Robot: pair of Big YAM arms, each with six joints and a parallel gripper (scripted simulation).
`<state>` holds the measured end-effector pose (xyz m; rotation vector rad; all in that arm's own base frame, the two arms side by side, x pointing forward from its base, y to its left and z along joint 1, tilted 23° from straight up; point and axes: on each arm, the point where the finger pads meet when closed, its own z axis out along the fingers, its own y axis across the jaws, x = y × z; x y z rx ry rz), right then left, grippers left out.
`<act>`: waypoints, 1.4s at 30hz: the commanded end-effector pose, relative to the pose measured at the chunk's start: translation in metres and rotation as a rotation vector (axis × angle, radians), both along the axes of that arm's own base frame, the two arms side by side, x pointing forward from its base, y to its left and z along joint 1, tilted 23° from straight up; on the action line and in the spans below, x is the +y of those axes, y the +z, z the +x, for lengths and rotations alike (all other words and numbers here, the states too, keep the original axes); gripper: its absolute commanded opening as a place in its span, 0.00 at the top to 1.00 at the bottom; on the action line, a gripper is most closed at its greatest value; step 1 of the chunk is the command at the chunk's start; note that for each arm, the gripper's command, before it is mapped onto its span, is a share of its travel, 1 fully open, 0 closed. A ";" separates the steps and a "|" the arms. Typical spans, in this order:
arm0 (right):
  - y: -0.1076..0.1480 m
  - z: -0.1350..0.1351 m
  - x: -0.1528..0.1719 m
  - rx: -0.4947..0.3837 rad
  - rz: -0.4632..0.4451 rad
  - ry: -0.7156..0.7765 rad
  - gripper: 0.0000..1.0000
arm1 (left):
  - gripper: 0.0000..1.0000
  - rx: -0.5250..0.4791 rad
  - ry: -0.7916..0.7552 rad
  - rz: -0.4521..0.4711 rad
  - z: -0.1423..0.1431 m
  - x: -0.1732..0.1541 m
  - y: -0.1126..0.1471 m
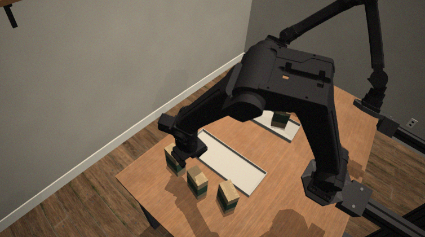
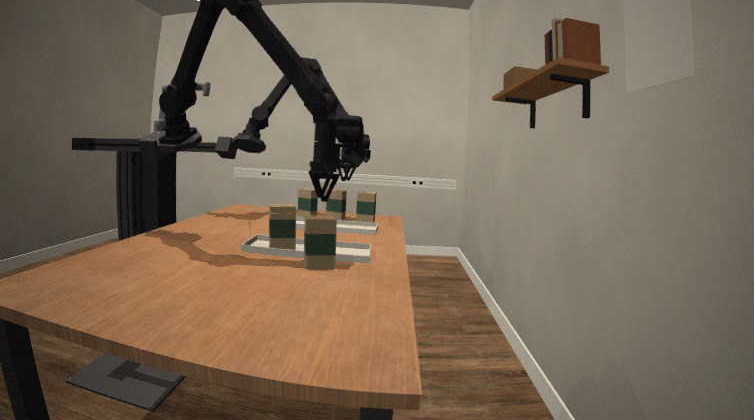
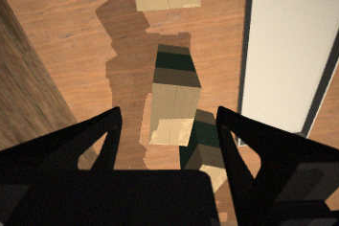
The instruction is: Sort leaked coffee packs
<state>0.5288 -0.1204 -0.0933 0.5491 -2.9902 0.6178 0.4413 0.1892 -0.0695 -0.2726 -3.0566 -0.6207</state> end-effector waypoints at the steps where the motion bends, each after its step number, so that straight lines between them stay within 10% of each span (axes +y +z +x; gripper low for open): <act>1: 0.008 0.010 0.001 -0.026 -0.003 -0.002 0.24 | 0.24 -0.041 0.039 0.006 0.048 -0.012 0.003; 12: 0.008 0.010 0.001 -0.026 -0.003 -0.002 0.24 | 0.24 -0.045 0.038 0.006 0.119 -0.025 0.003; 42: 0.008 0.010 0.001 -0.026 -0.003 -0.002 0.24 | 0.24 -0.066 0.048 0.010 0.123 0.009 -0.019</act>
